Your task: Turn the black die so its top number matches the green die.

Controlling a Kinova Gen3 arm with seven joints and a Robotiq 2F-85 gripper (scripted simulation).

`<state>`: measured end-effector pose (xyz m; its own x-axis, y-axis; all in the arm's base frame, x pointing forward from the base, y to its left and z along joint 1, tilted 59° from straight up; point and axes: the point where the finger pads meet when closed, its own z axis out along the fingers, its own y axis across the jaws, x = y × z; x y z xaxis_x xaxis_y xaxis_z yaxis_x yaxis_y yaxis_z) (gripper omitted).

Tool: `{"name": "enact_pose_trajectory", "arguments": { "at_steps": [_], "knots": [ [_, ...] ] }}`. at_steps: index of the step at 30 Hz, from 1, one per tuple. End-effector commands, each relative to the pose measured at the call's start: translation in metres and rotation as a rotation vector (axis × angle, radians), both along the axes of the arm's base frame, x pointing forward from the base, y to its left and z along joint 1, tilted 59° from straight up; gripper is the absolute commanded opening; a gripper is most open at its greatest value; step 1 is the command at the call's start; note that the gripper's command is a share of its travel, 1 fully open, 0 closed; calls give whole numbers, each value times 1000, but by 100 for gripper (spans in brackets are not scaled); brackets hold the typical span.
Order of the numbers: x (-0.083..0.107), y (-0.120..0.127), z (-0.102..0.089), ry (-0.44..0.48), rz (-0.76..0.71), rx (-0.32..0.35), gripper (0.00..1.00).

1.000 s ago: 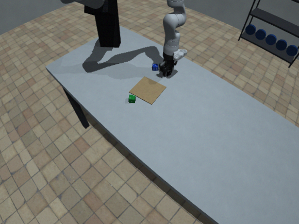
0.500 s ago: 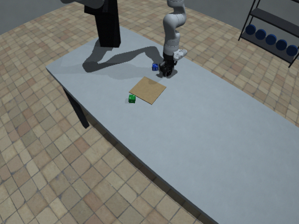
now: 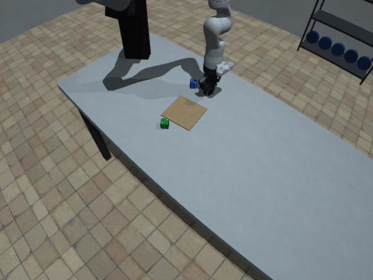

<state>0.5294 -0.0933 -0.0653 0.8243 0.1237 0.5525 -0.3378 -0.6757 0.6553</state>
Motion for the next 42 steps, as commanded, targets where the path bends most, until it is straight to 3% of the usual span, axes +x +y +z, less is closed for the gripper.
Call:
{"name": "enact_pose_trajectory", "arguments": {
  "at_steps": [1,34,42],
  "knots": [
    [0,1,0,-1,1,1,26],
    [0,1,0,-1,1,1,26],
    [-15,25,17,-1,1,1,26]
  ]
}}
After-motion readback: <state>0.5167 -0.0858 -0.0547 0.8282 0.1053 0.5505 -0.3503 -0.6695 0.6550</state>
